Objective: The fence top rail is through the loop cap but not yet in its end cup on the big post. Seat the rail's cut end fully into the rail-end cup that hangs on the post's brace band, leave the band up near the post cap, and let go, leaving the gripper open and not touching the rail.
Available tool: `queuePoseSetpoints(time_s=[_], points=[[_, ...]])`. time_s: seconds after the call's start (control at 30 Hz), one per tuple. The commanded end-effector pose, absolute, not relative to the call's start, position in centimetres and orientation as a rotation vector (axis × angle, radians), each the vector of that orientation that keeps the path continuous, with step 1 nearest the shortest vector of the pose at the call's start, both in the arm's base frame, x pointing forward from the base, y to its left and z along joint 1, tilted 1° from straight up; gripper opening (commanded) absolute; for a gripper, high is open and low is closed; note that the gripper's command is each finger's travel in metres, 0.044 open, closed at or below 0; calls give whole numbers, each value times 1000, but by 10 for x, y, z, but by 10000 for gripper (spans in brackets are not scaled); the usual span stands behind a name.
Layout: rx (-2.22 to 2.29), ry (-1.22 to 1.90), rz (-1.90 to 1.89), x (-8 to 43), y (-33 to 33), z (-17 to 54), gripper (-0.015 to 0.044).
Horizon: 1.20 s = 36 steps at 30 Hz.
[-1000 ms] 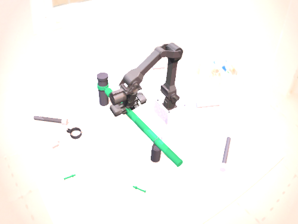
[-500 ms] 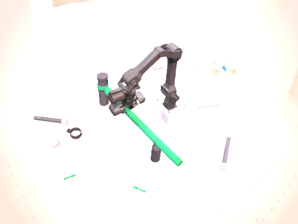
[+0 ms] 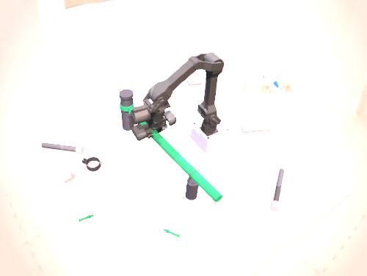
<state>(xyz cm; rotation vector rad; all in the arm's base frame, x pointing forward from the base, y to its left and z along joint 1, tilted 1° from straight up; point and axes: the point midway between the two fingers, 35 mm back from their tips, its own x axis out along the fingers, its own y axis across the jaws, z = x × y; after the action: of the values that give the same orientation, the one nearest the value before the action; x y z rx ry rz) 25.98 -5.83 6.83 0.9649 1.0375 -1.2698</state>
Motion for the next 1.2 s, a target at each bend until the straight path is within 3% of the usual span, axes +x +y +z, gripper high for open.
queuePoseSetpoints(time_s=[0.0, 1.17], points=[[957, 1028, -1275, 260, -62, 68, 0], [960, 1032, -1272, 260, -62, 70, 0]])
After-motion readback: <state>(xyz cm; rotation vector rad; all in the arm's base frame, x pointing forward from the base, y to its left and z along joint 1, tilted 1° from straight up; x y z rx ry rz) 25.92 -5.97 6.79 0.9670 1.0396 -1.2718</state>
